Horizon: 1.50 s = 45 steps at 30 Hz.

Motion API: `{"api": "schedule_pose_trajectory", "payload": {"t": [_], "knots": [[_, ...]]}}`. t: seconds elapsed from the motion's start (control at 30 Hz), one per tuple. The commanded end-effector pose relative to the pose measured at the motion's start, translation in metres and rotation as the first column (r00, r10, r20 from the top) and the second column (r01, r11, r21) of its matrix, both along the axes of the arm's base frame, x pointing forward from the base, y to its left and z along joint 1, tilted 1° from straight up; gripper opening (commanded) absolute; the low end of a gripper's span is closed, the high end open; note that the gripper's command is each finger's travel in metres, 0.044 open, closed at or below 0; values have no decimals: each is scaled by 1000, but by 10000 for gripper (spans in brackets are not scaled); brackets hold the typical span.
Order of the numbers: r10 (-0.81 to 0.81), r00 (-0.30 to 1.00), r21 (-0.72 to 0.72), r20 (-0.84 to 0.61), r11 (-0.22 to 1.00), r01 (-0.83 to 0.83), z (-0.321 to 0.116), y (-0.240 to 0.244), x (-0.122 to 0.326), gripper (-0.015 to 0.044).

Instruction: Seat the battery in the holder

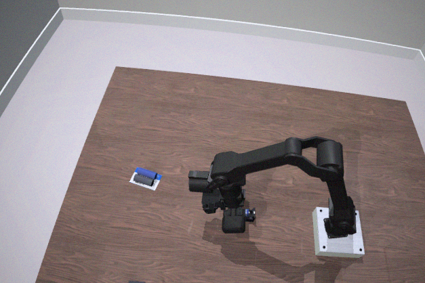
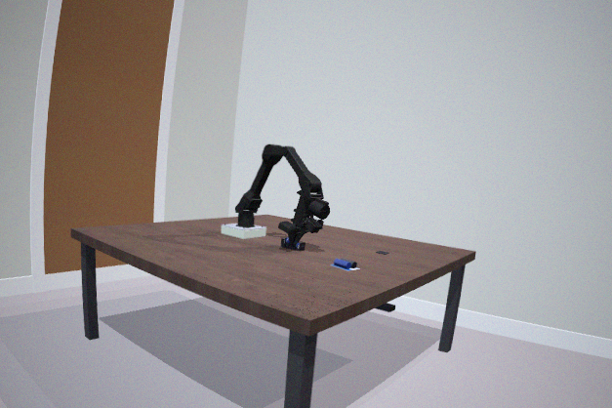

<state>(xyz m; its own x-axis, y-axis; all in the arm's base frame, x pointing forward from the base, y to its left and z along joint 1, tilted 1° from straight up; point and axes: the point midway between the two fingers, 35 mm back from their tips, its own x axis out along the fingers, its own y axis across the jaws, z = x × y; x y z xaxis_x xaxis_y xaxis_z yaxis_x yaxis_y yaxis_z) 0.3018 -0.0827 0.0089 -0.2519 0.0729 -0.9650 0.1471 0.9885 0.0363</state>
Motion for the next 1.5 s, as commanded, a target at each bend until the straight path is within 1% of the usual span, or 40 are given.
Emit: {"api": "schedule_pose_trajectory", "payload": {"t": [0.0,1.03,1.47], "knots": [[2,999,-2,39,1000,-2,-1,0,4,77],[7,983,-25,182,1000,-2,-4,1,-2,77],[8,982,-28,189,1000,-3,-5,2,-9,77]]}}
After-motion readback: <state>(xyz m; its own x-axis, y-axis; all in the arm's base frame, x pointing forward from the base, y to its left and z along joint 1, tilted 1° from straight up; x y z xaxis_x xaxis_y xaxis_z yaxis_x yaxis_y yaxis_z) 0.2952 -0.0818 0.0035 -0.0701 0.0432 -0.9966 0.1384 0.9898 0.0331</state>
